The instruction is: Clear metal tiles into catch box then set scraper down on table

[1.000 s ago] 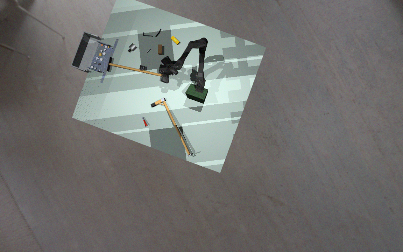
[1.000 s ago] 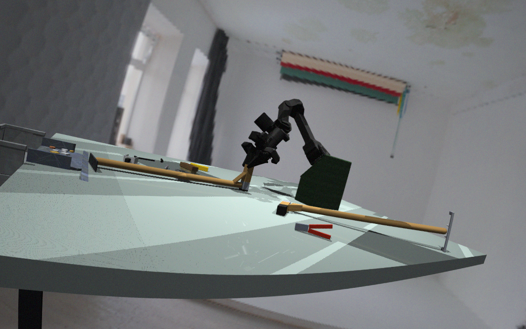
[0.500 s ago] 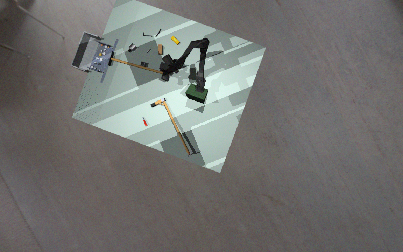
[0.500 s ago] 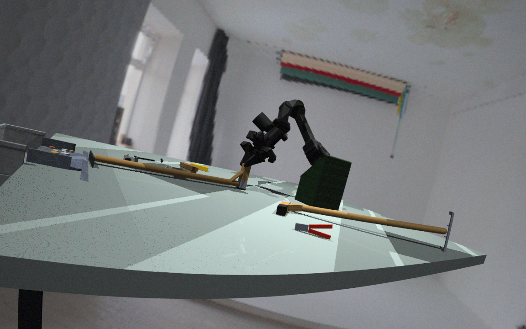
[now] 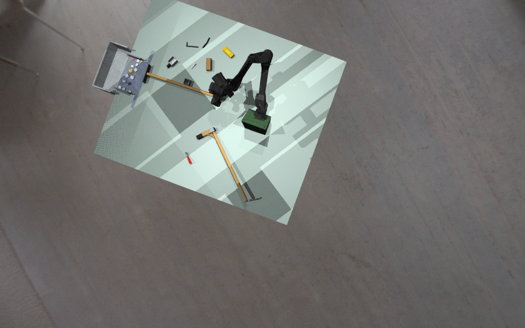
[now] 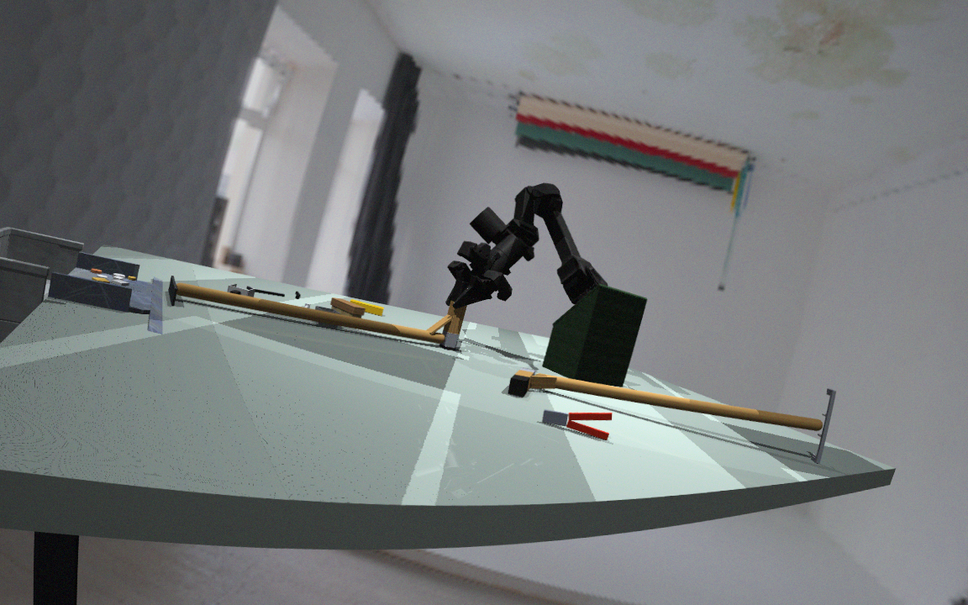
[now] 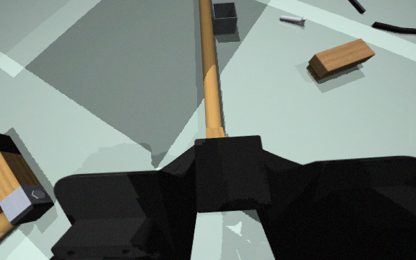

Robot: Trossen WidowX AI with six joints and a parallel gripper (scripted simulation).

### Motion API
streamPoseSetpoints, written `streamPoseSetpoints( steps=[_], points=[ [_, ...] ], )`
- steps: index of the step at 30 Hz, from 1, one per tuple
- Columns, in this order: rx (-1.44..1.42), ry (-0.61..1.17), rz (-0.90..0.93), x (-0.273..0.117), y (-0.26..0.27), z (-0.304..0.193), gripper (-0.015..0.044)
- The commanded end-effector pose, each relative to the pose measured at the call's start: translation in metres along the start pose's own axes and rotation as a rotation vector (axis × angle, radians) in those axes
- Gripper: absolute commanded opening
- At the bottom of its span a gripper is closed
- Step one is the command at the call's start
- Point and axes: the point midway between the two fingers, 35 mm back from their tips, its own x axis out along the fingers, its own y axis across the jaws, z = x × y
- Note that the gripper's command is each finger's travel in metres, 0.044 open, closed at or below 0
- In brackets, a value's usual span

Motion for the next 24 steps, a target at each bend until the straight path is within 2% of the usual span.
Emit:
streamPoseSetpoints(
  steps=[1, 24],
  points=[
    [0.007, -0.010, -0.003, -0.006, -0.001, -0.002, 0.0000],
    [0.012, -0.008, -0.007, -0.032, -0.003, -0.034, 0.0000]
  ],
)
